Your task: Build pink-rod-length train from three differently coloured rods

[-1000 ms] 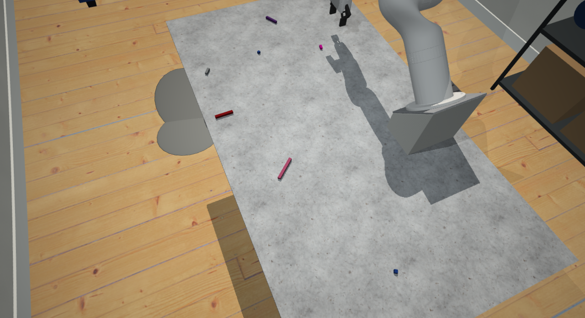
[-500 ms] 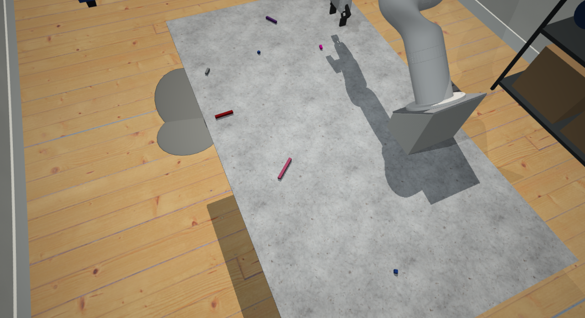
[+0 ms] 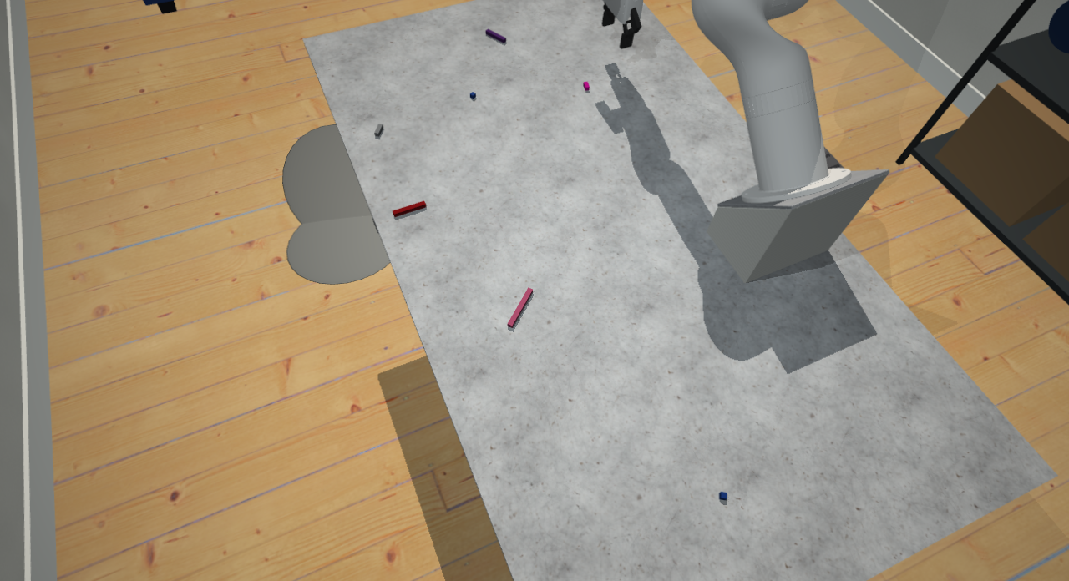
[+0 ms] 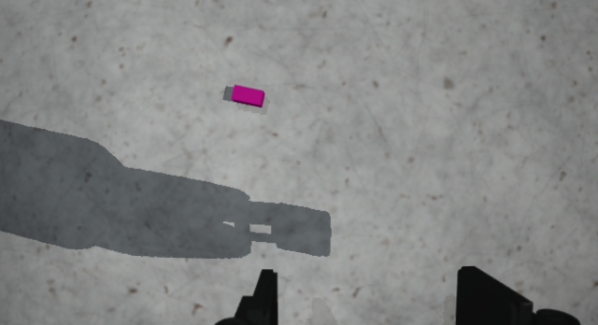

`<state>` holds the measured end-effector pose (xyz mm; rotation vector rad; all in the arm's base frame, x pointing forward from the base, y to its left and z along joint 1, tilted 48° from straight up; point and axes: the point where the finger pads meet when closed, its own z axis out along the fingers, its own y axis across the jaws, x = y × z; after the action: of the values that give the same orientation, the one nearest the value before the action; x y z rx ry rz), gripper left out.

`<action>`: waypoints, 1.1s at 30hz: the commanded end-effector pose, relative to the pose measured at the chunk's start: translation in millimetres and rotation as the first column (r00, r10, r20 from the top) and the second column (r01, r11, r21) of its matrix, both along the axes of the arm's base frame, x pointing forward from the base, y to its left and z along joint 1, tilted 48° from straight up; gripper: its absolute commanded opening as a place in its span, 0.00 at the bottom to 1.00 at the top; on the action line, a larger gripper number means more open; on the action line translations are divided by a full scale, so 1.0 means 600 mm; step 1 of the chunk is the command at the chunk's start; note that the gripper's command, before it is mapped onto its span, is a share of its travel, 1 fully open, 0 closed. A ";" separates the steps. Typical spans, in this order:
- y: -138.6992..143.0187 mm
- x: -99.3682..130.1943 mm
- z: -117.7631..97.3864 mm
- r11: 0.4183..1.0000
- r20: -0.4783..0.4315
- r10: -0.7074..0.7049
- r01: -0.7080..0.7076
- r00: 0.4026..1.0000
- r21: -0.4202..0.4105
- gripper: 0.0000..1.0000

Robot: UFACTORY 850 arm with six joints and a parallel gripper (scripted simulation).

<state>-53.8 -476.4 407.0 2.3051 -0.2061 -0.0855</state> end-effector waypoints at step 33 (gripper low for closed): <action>-0.056 0.030 0.048 0.993 0.109 -0.110 0.113 0.988 -0.024 1.00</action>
<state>-49.8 -483.8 413.5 2.2979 -0.2506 -0.0671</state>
